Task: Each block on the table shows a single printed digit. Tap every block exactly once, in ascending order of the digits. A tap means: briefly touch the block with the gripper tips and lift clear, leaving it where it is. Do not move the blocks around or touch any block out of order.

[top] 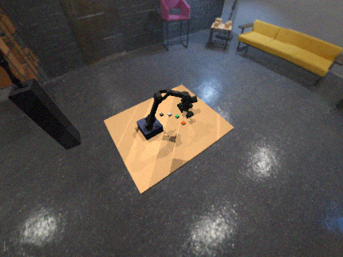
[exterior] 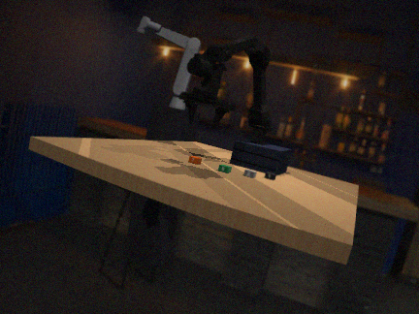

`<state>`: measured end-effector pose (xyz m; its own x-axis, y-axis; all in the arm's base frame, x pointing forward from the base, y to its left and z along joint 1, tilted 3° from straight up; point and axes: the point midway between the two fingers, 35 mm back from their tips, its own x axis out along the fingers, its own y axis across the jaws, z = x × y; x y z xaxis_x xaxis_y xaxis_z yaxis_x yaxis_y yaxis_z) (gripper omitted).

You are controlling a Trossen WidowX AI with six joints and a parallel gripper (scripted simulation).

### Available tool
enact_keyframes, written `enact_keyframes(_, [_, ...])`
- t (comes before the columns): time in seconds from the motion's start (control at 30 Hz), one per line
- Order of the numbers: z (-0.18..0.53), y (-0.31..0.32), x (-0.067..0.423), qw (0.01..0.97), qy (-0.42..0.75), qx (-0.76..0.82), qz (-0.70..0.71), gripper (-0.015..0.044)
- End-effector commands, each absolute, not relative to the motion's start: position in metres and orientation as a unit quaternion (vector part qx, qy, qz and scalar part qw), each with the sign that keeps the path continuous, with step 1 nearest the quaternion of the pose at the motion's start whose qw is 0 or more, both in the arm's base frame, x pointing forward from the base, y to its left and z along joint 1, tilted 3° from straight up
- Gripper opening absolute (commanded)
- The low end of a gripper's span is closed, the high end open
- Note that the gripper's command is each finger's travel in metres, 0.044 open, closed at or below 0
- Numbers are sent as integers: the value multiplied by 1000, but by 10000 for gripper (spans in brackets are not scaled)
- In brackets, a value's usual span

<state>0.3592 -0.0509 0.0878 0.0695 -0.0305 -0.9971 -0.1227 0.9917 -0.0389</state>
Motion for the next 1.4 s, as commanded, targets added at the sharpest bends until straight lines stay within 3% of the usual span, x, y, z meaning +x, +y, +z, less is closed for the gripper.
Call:
enact_keyframes(0.0, [87,-51,359,728,682,-56,34,400])
enact_keyframes(0.2, [87,-48,359,728,682,-56,35,400])
enact_keyframes(0.43, [84,52,351,728,682,-53,37,400])
enact_keyframes(0.63, [84,62,348,728,682,-53,38,400])
enact_keyframes(0.83, [6,61,353,728,682,-53,38,242])
enact_keyframes(1.1, [3,61,353,728,682,-53,38,32])
enact_keyframes(1.37, [3,61,353,728,682,-53,38,20])
